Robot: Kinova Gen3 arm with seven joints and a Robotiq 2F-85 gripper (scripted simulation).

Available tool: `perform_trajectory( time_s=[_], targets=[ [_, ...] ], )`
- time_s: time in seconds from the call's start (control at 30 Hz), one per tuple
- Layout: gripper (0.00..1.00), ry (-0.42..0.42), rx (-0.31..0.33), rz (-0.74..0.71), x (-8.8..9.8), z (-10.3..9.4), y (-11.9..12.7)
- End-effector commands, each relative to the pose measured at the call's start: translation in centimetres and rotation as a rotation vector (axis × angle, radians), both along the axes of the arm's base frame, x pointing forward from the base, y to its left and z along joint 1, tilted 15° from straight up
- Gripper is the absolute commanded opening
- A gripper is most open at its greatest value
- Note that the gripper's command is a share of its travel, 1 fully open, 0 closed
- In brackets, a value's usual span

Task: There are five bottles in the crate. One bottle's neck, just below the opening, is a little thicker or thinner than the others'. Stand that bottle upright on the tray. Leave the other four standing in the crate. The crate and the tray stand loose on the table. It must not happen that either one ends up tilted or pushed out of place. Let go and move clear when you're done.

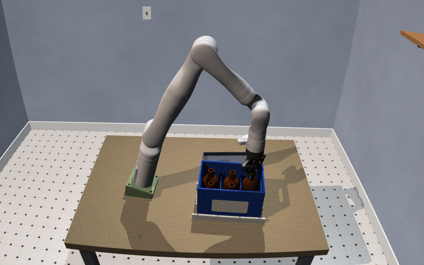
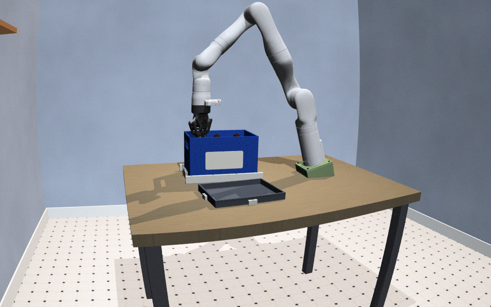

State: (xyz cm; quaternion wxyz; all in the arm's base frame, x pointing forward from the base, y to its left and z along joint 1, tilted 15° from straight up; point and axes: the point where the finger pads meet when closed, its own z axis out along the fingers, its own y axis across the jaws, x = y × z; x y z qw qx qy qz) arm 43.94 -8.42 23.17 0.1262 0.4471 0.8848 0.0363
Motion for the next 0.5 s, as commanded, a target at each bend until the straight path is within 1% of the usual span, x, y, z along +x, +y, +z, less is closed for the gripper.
perform_trajectory(
  time_s=[0.0, 0.4, 0.43, 0.47],
  targets=[
    [0.0, -0.001, 0.0, 0.0, 0.02, 0.03, 0.0],
    [0.0, -0.001, 0.0, 0.0, 0.02, 0.03, 0.0],
    [0.64, -0.001, 0.0, 0.0, 0.02, 0.03, 0.0],
    [0.64, -0.001, 0.0, 0.0, 0.02, 0.03, 0.0]
  ],
)
